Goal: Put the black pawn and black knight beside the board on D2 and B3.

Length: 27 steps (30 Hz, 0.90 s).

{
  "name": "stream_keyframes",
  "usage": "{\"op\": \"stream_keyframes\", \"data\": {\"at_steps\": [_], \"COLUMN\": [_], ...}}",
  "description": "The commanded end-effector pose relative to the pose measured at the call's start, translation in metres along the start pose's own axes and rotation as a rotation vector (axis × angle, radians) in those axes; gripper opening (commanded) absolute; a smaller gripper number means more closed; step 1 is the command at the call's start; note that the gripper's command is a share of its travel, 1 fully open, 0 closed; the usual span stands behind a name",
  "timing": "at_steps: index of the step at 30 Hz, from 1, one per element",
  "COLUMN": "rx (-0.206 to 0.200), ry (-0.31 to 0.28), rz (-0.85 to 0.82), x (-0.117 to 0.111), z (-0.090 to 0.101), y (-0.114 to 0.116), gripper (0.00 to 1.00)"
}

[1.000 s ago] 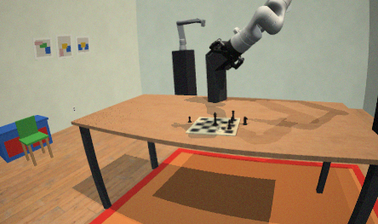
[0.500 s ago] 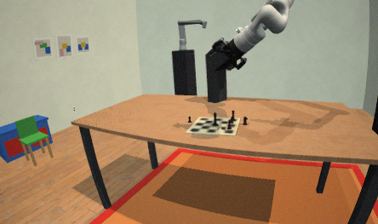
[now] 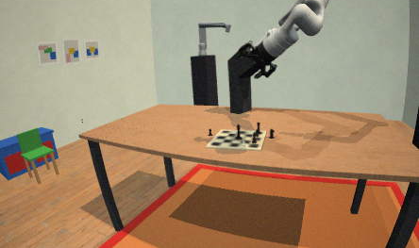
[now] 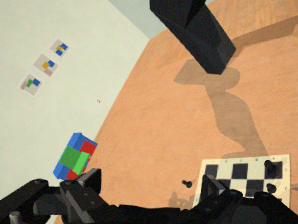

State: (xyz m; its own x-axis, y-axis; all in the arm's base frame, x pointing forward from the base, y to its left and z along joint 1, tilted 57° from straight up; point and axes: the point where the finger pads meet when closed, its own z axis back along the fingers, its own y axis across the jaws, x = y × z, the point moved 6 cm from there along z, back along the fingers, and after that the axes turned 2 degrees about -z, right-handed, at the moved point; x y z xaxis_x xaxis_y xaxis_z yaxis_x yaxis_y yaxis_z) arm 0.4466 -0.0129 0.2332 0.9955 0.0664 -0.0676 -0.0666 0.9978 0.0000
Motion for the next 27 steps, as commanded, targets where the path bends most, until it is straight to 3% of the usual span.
{"op": "stream_keyframes", "data": {"at_steps": [1, 27], "rx": [-0.002, 0.002], "ry": [-0.005, -0.056], "rz": [0.0, -0.083], "x": [0.0, 0.002], "z": [0.002, 0.023], "y": [0.0, 0.01], "gripper": [1.0, 1.0]}}
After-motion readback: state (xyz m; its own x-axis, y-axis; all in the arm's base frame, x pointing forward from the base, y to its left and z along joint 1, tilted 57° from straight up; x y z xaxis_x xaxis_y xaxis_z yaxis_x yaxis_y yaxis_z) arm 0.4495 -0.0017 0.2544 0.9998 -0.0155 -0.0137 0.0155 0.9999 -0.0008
